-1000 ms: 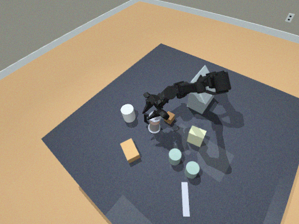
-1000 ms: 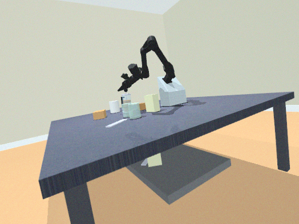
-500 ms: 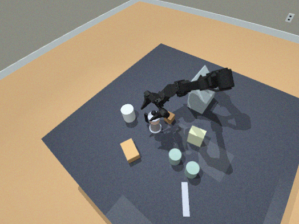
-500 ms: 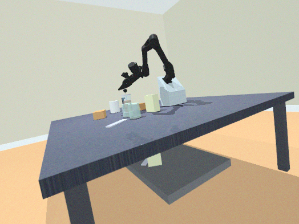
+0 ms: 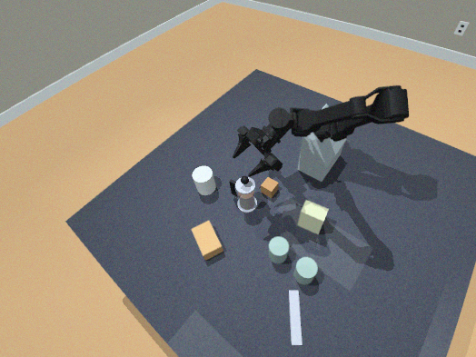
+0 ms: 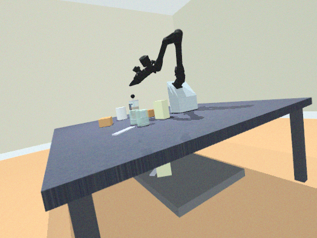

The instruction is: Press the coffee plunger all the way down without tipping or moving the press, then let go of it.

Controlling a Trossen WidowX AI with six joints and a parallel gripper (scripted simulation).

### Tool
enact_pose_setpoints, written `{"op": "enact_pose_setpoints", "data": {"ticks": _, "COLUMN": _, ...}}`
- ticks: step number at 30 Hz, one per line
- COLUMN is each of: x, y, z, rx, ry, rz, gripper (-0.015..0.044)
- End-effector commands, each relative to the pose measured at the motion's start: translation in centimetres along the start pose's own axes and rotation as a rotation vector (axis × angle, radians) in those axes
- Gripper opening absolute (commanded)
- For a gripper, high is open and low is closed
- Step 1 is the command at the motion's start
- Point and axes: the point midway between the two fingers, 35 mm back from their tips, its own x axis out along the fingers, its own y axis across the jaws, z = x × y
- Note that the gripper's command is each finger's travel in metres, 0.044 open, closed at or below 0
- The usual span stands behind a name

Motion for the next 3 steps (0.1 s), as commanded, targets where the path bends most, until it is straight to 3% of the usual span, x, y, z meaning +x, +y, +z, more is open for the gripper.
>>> {"op": "enact_pose_setpoints", "data": {"ticks": 1, "x": -0.17, "y": 0.12, "z": -0.1, "rx": -0.006, "ry": 0.002, "rz": 0.003, "gripper": 0.044}}
{"op": "enact_pose_setpoints", "data": {"ticks": 3, "x": -0.17, "y": 0.12, "z": -0.1, "rx": -0.006, "ry": 0.002, "rz": 0.003, "gripper": 0.044}}
